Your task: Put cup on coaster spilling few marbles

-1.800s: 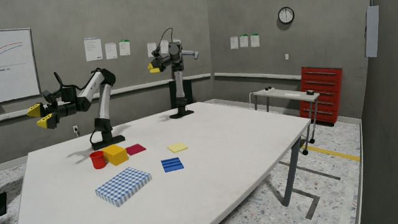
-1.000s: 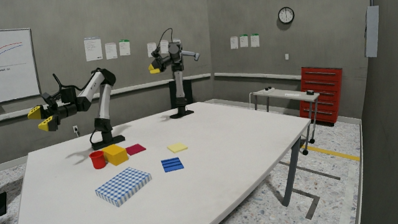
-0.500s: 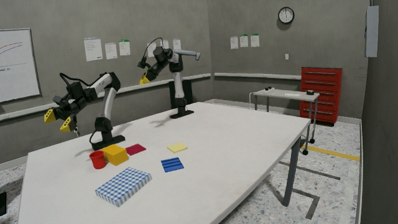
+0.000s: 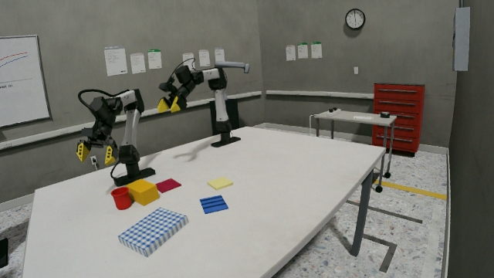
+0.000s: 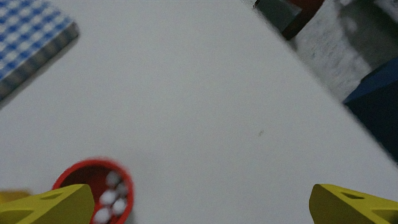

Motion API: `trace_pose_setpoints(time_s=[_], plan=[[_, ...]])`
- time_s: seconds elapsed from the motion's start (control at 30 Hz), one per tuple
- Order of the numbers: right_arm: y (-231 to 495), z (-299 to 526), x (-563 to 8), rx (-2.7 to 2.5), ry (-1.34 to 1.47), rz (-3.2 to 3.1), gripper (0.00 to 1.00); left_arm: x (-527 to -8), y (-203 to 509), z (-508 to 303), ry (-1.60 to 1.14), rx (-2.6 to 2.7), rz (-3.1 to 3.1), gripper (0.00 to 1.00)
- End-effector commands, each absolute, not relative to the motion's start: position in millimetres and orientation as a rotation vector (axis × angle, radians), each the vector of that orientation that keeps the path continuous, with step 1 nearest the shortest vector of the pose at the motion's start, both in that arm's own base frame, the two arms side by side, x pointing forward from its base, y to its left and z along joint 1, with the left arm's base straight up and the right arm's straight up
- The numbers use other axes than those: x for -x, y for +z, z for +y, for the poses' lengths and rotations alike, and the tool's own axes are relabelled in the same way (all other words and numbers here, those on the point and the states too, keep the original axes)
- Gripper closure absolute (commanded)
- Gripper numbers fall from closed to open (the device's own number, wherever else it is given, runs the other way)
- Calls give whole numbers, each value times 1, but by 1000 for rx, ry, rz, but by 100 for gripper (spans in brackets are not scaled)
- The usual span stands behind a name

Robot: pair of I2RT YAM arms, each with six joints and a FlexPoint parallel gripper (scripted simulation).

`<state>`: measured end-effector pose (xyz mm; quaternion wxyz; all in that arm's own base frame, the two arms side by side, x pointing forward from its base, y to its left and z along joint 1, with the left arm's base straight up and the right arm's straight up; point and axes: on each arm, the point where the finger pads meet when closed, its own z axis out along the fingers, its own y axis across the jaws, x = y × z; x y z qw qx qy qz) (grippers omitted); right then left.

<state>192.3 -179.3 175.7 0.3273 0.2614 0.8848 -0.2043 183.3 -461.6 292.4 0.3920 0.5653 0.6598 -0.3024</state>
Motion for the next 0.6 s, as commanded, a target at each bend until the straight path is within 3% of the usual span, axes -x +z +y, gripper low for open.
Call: trace_pose_setpoints(time_s=[0.0,0.23,0.57], plan=[[160,-144,-189,-730,-337,2477,0,-193,328,-471,-783,-1126,1641,0],[146,-108,-200,-685,-135,2612,0,-179,315,-476,-795,-1144,1659,0],[147,-109,-206,-651,-152,2613,0,-181,312,-475,-790,-1148,1664,0]])
